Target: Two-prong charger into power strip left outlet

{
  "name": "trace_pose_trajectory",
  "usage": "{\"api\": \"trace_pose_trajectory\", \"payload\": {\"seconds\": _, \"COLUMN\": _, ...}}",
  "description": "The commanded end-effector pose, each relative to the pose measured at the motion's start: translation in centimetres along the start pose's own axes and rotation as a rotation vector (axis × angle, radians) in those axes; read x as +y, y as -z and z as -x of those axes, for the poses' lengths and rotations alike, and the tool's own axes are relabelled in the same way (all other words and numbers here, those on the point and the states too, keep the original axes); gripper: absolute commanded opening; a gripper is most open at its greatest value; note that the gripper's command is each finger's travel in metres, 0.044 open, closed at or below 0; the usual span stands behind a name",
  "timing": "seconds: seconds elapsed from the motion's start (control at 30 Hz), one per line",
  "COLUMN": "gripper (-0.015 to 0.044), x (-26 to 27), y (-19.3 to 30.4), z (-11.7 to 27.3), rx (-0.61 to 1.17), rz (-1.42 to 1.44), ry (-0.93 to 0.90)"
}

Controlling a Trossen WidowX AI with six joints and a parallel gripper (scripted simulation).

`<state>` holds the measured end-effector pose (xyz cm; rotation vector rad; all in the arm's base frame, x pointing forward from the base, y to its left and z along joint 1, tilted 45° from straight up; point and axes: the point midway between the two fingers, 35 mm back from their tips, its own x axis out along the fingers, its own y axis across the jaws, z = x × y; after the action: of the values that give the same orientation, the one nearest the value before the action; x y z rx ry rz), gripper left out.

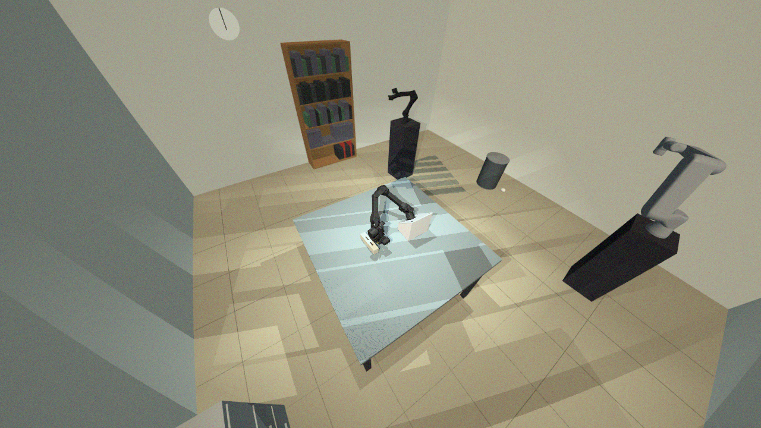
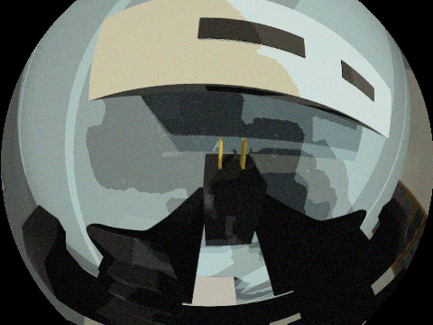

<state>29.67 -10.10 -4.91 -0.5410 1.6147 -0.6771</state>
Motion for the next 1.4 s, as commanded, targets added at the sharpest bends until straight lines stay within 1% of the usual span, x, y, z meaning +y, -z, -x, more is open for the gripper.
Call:
{"api": "trace_pose_trajectory", "payload": {"seconds": 0.0, "gripper": 0.0000, "x": -0.1, "y": -0.5, "z": 0.0, "rx": 0.001, "rz": -0.009, "ry": 0.005}}
{"api": "trace_pose_trajectory", "payload": {"seconds": 0.37, "gripper": 0.0000, "x": -0.2, "y": -1.5, "z": 0.0, "rx": 0.001, "rz": -0.021, "ry": 0.005}}
{"api": "trace_pose_trajectory", "payload": {"seconds": 1.37, "gripper": 0.0000, "x": -0.3, "y": -2.0, "z": 0.0, "rx": 0.001, "rz": -0.022, "ry": 0.005}}
